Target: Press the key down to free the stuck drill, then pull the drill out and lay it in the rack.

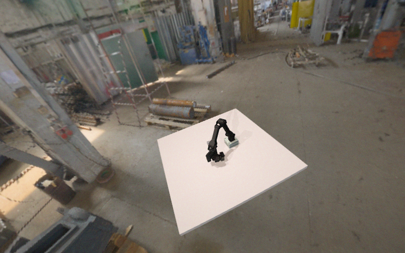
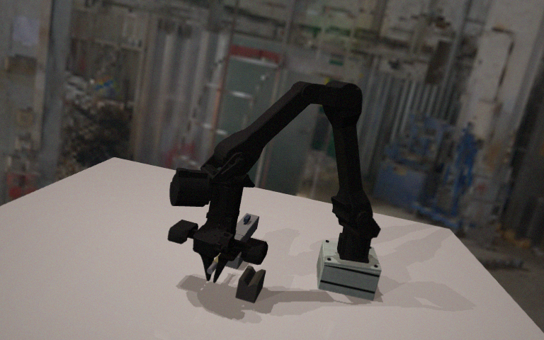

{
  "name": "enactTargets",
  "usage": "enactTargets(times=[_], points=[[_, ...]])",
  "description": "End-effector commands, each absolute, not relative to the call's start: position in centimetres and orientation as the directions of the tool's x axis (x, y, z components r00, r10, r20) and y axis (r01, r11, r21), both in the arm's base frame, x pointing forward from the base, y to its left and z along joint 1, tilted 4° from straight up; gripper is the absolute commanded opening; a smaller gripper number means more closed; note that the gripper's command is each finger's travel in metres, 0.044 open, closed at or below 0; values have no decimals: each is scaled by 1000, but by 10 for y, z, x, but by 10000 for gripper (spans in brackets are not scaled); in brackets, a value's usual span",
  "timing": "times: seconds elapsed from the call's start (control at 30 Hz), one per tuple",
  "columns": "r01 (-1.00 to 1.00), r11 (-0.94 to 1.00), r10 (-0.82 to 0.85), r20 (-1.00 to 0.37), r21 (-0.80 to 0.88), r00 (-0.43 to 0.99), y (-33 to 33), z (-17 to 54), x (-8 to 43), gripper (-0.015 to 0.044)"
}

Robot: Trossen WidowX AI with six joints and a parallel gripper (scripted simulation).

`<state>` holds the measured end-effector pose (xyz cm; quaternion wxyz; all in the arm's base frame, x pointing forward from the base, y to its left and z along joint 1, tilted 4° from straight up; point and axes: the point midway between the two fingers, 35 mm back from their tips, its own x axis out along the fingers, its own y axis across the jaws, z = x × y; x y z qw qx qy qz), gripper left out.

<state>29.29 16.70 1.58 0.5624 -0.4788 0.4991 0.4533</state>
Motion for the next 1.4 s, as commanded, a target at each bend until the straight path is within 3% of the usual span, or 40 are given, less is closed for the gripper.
enactTargets(times=[0.0, 1.37], points=[[-986, 136, 27, -995, -92, 96, 167, 19, 293, 0], [-986, 136, 27, -995, -92, 96, 166, 39, 288, 0]])
